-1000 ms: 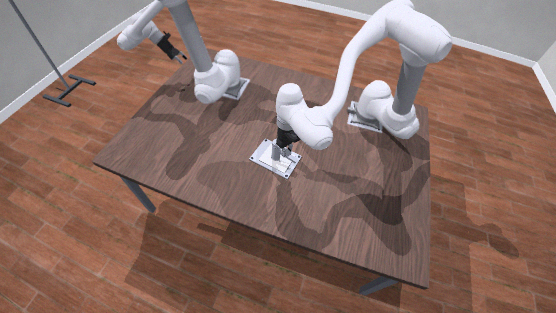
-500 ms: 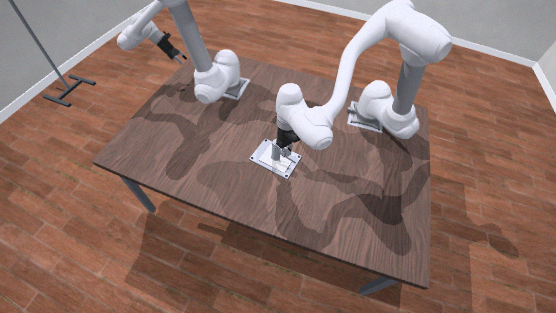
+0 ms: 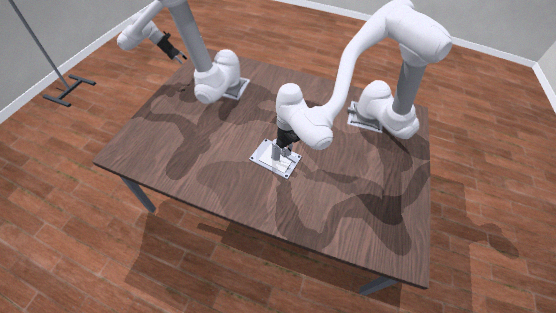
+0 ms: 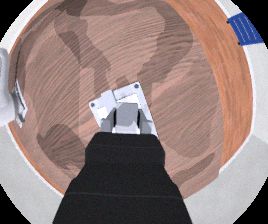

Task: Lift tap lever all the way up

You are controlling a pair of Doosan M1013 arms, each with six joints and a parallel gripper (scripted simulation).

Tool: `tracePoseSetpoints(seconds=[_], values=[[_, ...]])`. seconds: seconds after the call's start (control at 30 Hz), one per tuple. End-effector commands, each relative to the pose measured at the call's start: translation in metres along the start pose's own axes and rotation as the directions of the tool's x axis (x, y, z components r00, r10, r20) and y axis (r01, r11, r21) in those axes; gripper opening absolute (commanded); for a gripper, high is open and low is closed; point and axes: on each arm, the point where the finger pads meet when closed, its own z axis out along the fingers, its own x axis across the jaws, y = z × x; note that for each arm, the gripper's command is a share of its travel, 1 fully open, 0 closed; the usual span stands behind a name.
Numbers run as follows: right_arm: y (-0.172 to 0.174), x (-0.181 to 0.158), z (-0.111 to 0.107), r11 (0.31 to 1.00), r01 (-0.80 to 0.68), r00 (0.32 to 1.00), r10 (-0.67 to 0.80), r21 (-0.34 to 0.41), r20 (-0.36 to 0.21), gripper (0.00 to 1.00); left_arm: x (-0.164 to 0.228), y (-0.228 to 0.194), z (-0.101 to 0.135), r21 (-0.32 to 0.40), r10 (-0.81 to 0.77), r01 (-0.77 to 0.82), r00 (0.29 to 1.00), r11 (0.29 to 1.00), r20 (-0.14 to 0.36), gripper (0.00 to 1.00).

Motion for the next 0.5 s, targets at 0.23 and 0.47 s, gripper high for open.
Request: tracePoseSetpoints(seconds=[0.23, 0.47], values=[[0.000, 0.000, 0.000, 1.000, 0.000, 1.000, 0.000, -0.001, 0.000, 1.00, 0.000, 0.003, -0.013, 0.000, 0.000, 0.000, 1.000, 1.000, -0.002, 0.00], [0.000, 0.000, 0.000, 1.000, 0.000, 1.000, 0.000, -0.001, 0.000, 1.00, 0.000, 0.010, -0.027, 0.000, 0.000, 0.000, 1.000, 1.000, -0.002, 0.00]])
